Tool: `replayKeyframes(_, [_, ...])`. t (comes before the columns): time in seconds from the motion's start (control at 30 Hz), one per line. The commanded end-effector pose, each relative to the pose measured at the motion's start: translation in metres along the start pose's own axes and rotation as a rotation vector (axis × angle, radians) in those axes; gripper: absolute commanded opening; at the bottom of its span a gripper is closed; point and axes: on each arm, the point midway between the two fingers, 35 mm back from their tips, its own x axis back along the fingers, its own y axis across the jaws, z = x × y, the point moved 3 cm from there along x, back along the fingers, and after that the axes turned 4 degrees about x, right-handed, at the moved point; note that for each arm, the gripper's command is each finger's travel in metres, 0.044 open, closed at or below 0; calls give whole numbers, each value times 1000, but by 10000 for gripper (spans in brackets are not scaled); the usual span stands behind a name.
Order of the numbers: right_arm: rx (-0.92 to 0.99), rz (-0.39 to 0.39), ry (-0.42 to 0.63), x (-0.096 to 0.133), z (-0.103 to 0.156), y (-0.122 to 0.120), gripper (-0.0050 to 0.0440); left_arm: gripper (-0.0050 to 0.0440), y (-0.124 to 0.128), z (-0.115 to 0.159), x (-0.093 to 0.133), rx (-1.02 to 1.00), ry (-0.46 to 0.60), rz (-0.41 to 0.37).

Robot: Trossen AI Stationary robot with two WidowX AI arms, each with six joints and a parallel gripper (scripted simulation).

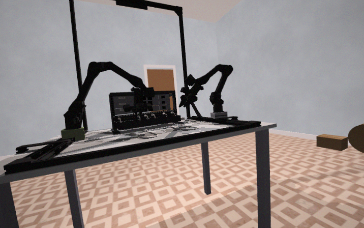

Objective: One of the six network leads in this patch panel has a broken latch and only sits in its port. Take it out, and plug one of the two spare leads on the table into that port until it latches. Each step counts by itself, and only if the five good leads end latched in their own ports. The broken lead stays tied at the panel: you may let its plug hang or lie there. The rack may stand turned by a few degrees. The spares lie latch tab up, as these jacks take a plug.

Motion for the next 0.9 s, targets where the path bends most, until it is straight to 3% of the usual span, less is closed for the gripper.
replayKeyframes(0.0, [0, 0, 0, 0, 0, 0, 55, 440, 0, 0, 0, 0, 0, 0])
replayKeyframes(0.3, [0, 0, 0, 0, 0, 0, 55, 440, 0, 0, 0, 0, 0, 0])
replayKeyframes(0.33, [0, 0, 0, 17, -36, -3, 55, 440, 0, 0, 0, 0, 0, 0])
replayKeyframes(0.87, [0, 0, 0, 17, -36, -3, 55, 440, 0, 0, 0, 0, 0, 0])
